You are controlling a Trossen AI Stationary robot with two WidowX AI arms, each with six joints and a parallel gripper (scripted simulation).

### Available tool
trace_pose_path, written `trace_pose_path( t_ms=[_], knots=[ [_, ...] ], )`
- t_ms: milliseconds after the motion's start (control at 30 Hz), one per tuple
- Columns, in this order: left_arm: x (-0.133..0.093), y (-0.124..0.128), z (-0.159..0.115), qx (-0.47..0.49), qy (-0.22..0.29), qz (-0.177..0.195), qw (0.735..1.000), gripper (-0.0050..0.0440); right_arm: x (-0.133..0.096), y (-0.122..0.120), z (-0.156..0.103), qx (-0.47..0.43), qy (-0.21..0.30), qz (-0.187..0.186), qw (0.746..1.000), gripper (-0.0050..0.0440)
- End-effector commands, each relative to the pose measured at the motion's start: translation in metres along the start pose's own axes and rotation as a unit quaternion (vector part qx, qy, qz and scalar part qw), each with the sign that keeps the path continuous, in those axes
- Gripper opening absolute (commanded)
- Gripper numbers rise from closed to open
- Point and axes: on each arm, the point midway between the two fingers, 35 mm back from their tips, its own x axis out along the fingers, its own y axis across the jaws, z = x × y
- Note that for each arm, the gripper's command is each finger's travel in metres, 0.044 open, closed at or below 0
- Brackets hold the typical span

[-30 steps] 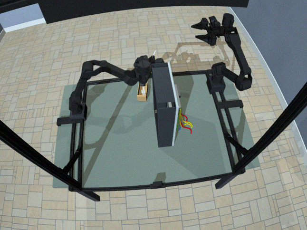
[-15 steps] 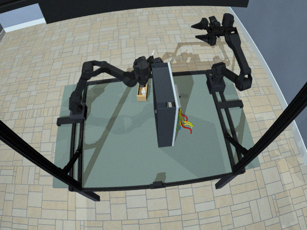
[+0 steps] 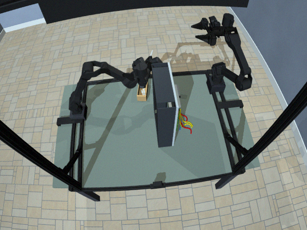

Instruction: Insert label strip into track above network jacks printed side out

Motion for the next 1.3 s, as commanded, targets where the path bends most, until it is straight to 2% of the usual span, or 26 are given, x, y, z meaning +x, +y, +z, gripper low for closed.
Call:
trace_pose_path(
  t_ms=[0, 1267],
  knots=[
    [-0.003, -0.001, 0.005, -0.021, -0.008, 0.002, 1.0, -0.005, 0.0, 0.001, 0.002, -0.004, -0.001, 0.0, 1.0, 0.044],
    [-0.019, 0.012, 0.015, -0.133, -0.047, 0.022, 0.99, -0.005, 0.0, 0.001, 0.002, -0.004, -0.001, 0.0, 1.0, 0.044]
  ],
)
